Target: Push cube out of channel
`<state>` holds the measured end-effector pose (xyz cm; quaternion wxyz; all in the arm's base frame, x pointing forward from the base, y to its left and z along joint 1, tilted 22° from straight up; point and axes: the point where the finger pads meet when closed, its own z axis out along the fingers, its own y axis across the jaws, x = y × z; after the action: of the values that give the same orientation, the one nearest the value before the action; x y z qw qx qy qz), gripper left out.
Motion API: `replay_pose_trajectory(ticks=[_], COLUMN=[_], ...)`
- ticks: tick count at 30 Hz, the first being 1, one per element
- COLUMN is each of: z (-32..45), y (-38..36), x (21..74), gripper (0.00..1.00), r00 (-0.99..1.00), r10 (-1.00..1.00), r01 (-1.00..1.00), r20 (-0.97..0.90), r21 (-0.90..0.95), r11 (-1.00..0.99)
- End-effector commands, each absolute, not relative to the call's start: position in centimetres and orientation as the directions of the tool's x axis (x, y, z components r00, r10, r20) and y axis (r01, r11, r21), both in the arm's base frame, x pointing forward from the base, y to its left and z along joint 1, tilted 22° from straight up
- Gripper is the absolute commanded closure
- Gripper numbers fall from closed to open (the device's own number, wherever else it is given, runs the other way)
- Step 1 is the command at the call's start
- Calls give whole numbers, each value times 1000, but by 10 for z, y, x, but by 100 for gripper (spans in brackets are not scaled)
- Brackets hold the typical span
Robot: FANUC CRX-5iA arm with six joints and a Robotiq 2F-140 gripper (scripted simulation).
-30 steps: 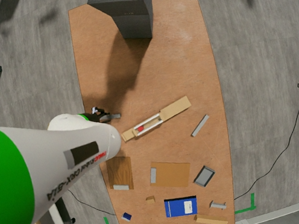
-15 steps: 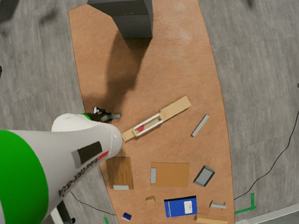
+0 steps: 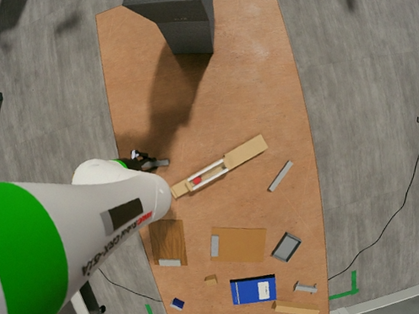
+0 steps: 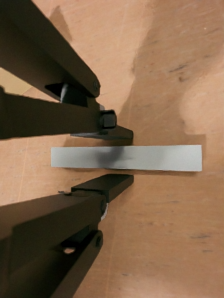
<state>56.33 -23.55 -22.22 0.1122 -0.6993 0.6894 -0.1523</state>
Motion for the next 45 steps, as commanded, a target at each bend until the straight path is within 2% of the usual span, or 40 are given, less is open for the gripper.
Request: replay_pose_trajectory(ticks=[1,15,16,45], z=[-221,-221,-221,-221], y=[-236,-236,-236,-236], x=[564,564,564,564], gripper=[70,70,90,90], r00=[3,3,3,3], r10=[-998,-998,-998,-998], r01=[-930,-930,-930,-930], r20=[59,59,59,59], r21=[-368,-368,-368,-368], r11=[-24,-24,-24,-24])
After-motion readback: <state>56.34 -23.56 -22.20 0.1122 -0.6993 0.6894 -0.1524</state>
